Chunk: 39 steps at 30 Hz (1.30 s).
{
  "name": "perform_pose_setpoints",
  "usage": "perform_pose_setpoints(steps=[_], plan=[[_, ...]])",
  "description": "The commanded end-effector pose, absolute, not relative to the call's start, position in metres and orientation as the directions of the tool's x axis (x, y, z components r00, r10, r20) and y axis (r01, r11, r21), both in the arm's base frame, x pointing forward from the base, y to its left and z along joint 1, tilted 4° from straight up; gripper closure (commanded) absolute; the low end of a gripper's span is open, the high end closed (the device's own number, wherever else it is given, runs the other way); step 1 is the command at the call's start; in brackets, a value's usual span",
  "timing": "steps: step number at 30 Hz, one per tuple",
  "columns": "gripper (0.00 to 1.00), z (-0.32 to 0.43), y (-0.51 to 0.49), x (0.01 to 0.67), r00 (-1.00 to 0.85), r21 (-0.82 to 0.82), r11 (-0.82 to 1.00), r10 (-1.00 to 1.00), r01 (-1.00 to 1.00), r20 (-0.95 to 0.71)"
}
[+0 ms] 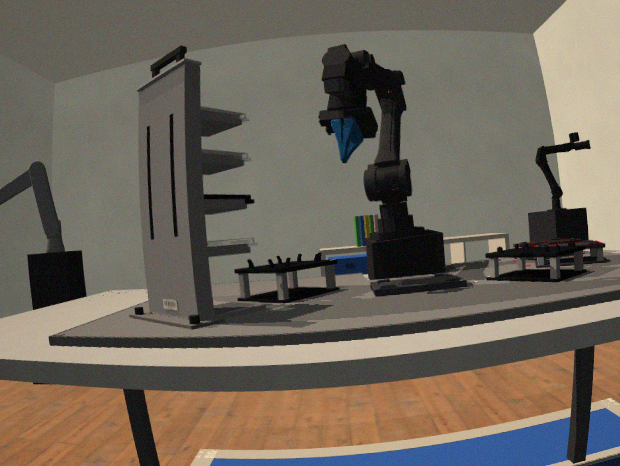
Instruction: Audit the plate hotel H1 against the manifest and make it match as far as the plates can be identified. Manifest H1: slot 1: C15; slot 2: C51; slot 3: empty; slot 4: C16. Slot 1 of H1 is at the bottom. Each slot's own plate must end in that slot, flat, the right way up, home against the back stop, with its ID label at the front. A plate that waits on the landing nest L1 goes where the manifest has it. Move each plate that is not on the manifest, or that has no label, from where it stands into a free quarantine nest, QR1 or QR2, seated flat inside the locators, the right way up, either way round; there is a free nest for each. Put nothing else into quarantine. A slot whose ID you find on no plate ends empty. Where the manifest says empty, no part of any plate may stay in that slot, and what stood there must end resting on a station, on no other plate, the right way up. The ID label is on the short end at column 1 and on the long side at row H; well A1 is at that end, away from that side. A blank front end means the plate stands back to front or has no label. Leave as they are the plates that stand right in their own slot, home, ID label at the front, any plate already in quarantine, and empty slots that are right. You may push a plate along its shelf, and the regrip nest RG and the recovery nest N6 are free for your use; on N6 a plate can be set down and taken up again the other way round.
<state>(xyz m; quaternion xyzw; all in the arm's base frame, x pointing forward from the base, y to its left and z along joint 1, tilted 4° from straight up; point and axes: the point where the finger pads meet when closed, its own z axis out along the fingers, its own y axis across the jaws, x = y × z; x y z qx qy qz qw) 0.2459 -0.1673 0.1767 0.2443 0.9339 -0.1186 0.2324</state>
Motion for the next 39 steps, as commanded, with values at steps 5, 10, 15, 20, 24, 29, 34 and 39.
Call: perform_pose_setpoints(steps=[5,10,15,20,24,29,34,39], plan=[[1.00,0.190,-0.167,0.253,-0.684,-0.075,0.814,0.428,0.575,-0.591],[1.00,0.190,-0.167,0.253,-0.624,-0.059,0.784,0.443,0.618,-0.644],[1.00,0.191,-0.167,0.253,-0.560,-0.039,0.753,0.453,0.657,-0.694],[1.00,0.191,-0.167,0.253,-0.520,-0.026,0.733,0.457,0.680,-0.721],[1.00,0.191,-0.167,0.253,-0.466,-0.006,0.706,0.460,0.708,-0.756],[1.00,0.191,-0.180,0.243,-0.402,0.017,0.667,0.469,0.745,-0.786],[1.00,0.203,-0.195,0.236,-0.409,-0.001,0.677,0.444,0.736,-0.797],[1.00,0.197,-0.203,0.228,-0.417,-0.006,0.677,0.446,0.736,-0.792]])
